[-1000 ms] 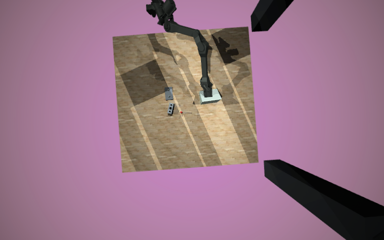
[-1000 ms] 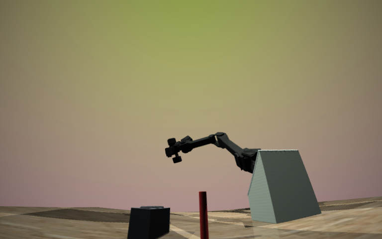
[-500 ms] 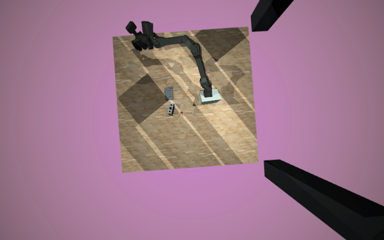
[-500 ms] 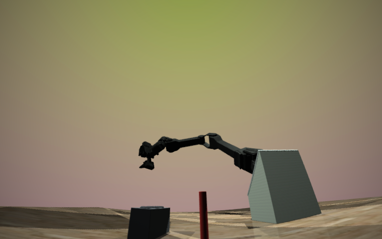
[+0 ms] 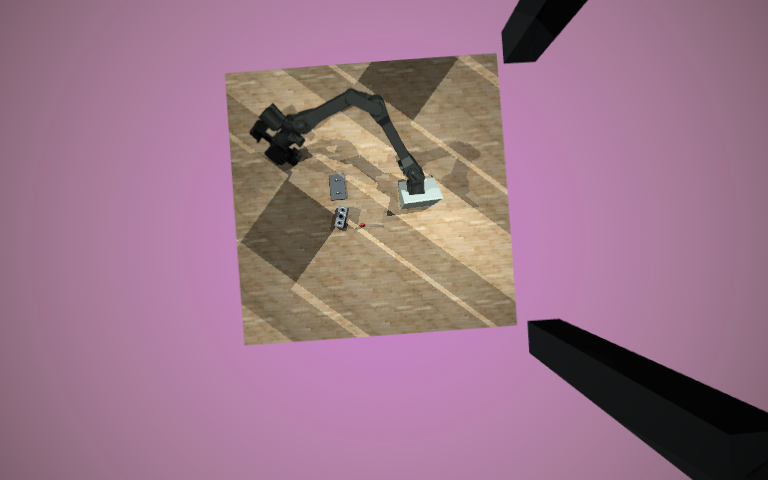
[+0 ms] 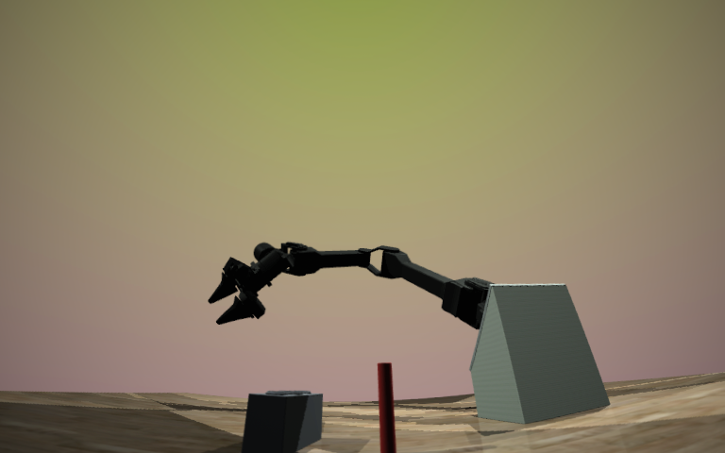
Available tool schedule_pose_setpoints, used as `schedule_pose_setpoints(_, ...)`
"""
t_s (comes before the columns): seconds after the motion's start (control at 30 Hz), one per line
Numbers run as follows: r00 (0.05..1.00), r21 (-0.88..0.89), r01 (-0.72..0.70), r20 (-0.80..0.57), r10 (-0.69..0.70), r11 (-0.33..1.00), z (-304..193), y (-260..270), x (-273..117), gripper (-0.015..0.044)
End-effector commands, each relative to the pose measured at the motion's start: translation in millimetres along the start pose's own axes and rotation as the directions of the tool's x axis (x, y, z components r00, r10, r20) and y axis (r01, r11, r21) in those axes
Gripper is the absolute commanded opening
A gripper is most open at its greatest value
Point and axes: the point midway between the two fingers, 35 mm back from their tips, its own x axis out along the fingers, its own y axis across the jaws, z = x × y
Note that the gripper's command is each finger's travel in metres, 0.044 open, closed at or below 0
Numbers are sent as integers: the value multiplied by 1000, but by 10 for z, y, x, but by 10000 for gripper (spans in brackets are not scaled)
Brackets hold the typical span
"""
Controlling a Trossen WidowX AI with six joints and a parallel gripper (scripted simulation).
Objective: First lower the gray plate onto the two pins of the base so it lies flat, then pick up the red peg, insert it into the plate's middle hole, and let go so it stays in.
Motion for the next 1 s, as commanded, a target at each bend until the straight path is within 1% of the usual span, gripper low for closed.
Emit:
schedule_pose_setpoints(0.0, 988, -5, -152, 36, 152, 988, 449, 528, 3, 440)
schedule_pose_setpoints(0.13, 952, -20, -303, 40, 304, 953, 816, 1079, -89, 440)
schedule_pose_setpoints(0.23, 911, -38, -411, 15, 412, 911, 1039, 1516, -218, 440)
schedule_pose_setpoints(0.37, 843, -64, -538, -59, 535, 841, 1238, 2096, -458, 440)
schedule_pose_setpoints(0.47, 790, -81, -610, -140, 597, 789, 1302, 2483, -667, 440)
schedule_pose_setpoints(0.6, 723, -100, -677, -274, 634, 729, 1299, 2959, -995, 440)
schedule_pose_setpoints(0.67, 706, -105, -690, -318, 633, 716, 1277, 3081, -1096, 440)
schedule_pose_setpoints(0.87, 704, -106, -691, -324, 633, 715, 1265, 3114, -1088, 440)
schedule_pose_setpoints(0.97, 704, -106, -691, -325, 632, 715, 1170, 3307, -886, 440)
